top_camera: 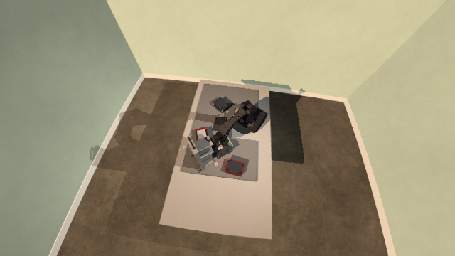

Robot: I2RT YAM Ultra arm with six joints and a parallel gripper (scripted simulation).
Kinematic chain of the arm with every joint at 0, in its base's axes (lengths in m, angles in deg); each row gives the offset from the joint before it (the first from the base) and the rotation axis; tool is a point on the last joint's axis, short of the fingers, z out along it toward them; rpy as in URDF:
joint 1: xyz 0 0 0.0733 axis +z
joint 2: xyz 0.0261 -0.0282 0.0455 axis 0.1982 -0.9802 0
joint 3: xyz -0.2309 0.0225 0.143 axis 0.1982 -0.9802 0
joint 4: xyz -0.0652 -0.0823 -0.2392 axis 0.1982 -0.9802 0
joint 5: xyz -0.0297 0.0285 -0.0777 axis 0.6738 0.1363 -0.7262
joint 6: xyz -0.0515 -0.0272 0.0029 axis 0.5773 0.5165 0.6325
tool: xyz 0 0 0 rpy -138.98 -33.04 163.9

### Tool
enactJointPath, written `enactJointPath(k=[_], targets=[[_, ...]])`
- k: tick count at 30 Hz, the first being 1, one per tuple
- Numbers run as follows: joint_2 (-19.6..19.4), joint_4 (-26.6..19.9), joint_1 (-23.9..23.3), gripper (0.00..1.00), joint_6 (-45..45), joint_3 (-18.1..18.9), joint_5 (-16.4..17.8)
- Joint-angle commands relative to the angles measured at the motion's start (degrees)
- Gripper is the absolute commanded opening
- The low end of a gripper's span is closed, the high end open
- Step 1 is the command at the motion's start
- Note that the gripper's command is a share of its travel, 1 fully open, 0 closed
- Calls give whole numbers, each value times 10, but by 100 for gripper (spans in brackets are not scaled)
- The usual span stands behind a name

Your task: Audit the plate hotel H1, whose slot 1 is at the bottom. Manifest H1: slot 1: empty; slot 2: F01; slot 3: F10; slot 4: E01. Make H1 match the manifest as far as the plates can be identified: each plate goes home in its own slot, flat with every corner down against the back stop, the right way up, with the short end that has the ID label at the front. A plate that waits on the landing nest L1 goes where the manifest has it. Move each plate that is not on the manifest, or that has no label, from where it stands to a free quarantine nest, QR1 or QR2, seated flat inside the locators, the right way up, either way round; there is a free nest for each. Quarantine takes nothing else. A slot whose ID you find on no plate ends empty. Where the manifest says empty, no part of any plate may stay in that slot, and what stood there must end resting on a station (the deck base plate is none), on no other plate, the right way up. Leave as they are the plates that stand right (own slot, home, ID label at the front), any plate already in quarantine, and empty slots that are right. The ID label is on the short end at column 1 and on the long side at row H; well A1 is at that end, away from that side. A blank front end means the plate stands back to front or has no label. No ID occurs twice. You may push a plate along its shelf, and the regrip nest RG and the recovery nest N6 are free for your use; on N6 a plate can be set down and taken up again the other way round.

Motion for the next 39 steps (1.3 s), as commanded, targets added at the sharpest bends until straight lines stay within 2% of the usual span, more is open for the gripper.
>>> enactJointPath(k=[1, 2, 14, 16, 17, 20, 28, 39], targets=[[5, 37, 5, 86, -8, -12, -9], [-8, 43, 8, 86, -9, -15, -10], [-42, 114, 20, 86, -20, -50, -18], [-42, 114, 20, 86, -20, -50, -18], [-23, 116, 18, 86, -20, -27, -18], [-22, 114, 19, 86, -20, -25, -18], [-21, 116, 20, 86, -21, -28, -19], [-20, 117, 23, 86, -21, -55, -19]])
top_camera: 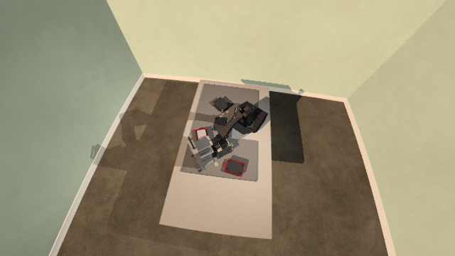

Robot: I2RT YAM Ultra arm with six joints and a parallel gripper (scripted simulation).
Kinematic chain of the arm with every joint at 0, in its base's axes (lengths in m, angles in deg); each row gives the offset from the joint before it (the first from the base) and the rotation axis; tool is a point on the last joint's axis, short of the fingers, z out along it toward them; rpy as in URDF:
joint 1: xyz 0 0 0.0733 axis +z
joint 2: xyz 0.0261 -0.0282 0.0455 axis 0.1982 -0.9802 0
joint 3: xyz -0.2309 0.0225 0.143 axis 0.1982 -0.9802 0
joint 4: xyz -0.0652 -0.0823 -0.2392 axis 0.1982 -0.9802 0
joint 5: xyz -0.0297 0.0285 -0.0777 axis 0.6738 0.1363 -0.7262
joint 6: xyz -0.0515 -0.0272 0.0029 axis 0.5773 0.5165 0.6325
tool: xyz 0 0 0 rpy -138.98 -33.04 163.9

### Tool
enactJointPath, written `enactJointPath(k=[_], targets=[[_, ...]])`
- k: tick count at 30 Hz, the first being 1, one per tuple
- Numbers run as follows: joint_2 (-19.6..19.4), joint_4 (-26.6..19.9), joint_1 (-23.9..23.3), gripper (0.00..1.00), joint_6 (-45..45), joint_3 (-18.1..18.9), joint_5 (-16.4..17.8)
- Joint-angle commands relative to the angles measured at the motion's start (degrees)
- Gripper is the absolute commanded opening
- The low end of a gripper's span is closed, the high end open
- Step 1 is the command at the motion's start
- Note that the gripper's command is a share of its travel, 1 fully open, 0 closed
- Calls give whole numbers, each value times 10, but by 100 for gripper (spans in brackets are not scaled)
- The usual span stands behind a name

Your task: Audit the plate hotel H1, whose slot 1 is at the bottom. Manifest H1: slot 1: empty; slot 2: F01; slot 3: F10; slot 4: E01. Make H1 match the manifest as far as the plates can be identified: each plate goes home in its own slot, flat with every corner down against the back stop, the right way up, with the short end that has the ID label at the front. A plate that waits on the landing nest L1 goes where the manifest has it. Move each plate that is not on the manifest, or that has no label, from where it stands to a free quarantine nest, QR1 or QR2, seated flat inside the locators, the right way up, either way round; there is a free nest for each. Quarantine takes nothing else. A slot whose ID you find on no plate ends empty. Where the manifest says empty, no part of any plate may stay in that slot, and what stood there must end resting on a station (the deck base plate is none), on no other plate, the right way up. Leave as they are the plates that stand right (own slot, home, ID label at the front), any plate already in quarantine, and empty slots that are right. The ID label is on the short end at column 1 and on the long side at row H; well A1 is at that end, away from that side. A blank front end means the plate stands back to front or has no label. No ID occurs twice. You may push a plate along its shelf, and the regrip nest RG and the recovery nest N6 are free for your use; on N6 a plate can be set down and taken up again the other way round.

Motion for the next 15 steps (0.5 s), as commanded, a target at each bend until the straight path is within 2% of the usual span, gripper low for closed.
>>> enactJointPath(k=[1, 15], targets=[[20, 12, 5, 86, -4, -11, -6], [25, 15, 5, 86, -4, -12, -7]])
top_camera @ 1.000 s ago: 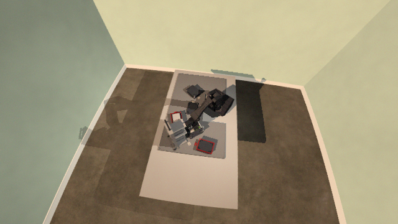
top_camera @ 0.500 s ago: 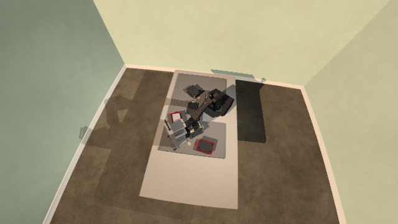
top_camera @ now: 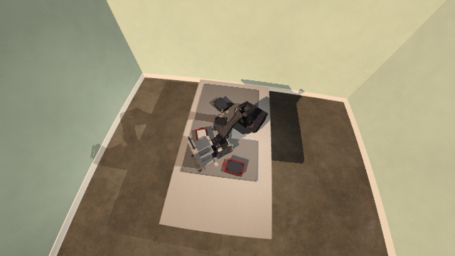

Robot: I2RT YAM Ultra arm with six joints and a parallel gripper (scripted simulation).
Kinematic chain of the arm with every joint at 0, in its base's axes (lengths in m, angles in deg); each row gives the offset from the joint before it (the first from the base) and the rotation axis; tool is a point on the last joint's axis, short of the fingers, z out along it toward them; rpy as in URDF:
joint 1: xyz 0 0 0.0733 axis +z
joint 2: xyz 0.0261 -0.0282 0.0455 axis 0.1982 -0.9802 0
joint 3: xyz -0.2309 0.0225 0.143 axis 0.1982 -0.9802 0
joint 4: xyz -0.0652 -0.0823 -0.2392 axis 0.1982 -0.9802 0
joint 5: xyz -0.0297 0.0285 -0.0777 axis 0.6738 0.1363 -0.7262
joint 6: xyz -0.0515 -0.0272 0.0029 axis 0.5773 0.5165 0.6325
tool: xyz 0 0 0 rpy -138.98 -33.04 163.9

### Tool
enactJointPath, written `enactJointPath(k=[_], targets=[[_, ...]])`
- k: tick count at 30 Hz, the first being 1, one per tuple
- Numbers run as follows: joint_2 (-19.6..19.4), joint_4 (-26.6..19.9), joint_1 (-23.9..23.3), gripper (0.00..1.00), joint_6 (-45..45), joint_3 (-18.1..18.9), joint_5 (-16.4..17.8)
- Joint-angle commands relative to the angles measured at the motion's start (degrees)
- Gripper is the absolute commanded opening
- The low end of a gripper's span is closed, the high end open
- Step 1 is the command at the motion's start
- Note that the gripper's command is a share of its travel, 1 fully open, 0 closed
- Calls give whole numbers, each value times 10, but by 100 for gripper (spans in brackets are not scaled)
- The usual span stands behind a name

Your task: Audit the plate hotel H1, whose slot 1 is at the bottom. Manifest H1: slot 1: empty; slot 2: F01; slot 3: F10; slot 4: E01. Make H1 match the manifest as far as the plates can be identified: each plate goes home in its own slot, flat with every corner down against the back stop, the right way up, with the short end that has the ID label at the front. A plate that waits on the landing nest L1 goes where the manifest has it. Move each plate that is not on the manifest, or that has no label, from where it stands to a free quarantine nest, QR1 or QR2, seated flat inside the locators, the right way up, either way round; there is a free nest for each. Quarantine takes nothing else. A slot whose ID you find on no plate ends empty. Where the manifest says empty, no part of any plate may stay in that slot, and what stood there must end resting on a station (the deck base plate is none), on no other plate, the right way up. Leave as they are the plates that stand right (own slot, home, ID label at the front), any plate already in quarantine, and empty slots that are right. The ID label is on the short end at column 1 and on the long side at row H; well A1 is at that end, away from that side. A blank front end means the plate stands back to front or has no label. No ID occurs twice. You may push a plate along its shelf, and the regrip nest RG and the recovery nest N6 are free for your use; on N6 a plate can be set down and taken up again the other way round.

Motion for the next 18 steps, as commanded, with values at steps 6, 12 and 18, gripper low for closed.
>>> enactJointPath(k=[6, 12, 18], targets=[[23, 11, 2, 86, -4, -12, -6], [24, 10, 3, 86, -4, -8, -6], [21, 17, 7, 86, -5, -17, -7]])
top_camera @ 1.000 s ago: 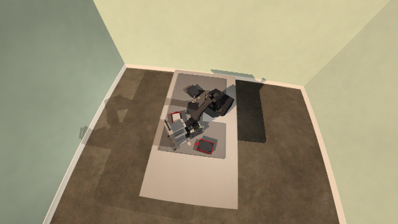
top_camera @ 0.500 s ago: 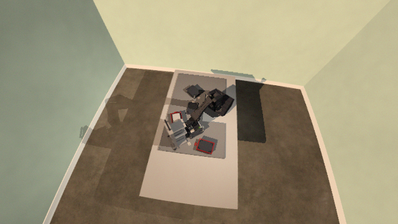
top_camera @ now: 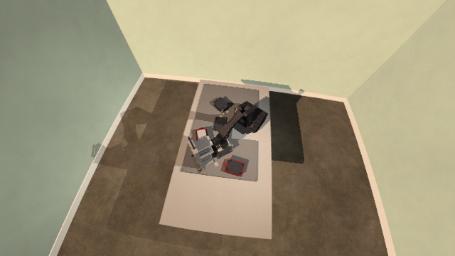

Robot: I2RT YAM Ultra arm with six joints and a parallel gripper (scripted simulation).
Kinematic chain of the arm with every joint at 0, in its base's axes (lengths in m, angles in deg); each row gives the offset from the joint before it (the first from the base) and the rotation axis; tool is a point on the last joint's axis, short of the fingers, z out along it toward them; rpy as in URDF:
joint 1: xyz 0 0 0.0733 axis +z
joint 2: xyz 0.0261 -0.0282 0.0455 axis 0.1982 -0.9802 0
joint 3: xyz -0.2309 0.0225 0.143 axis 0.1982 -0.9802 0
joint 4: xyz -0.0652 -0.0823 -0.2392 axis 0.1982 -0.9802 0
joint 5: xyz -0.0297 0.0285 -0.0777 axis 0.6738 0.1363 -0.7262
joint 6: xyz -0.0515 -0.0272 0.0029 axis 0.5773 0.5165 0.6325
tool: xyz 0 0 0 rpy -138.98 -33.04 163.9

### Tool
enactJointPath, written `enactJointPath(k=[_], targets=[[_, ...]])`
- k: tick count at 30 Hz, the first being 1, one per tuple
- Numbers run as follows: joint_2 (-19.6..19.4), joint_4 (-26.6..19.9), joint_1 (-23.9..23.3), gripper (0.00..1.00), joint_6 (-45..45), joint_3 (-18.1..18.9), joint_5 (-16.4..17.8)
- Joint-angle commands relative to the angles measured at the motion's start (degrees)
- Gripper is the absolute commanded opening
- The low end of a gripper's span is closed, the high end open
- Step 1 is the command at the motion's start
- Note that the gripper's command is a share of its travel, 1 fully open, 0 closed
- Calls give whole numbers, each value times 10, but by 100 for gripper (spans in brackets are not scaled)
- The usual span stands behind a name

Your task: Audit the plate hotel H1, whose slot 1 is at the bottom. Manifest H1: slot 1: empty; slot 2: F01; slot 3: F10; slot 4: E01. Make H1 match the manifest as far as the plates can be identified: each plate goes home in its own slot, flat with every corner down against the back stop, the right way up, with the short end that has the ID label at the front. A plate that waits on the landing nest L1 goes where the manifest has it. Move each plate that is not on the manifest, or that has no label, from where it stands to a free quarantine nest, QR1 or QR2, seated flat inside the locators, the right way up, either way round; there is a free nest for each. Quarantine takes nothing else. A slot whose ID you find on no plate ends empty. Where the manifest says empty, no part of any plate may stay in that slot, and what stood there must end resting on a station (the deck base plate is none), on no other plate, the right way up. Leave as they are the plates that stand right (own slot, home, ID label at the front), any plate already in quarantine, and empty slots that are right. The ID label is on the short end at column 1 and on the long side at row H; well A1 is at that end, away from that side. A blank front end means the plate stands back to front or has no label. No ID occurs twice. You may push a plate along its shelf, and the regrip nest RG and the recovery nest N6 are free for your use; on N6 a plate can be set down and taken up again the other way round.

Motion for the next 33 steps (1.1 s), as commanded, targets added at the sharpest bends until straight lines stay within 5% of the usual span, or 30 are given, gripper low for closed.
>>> enactJointPath(k=[1, 33], targets=[[16, 15, 4, 86, -4, -13, -6], [-17, 57, 11, 86, -9, -27, -10]])
